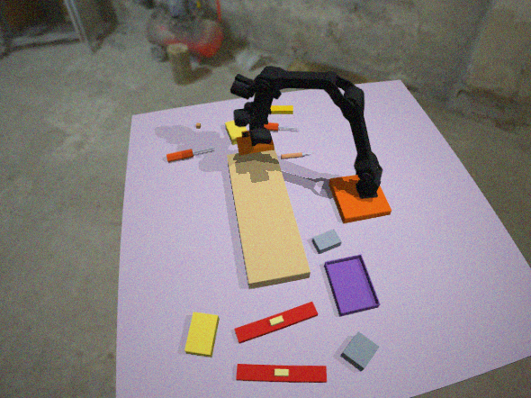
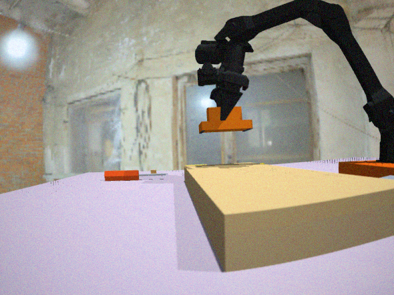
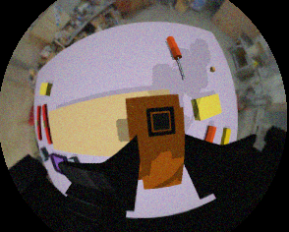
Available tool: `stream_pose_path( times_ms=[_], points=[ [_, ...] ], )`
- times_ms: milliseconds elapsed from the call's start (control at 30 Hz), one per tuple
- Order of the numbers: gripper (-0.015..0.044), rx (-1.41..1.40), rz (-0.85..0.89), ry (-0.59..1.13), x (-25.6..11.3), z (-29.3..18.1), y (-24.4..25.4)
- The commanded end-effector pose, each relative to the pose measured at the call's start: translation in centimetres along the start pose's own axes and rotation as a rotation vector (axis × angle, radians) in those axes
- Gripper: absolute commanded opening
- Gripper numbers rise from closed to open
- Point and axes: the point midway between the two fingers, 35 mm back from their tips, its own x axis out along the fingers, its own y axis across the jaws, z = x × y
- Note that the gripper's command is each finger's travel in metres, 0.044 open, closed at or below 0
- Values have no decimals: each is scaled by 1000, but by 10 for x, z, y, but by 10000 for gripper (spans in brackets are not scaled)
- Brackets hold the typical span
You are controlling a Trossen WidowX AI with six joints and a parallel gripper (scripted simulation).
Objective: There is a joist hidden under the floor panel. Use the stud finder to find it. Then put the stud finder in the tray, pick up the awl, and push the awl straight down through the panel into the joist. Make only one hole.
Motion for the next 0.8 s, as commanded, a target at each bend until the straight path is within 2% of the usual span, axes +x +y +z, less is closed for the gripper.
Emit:
stream_pose_path(
  times_ms=[0,233,767],
  points=[
    [0,-4,-14,-15,-18,4,0],
    [0,-46,-2,-16,-16,11,16],
    [0,-314,74,-23,-5,37,128]
  ],
)
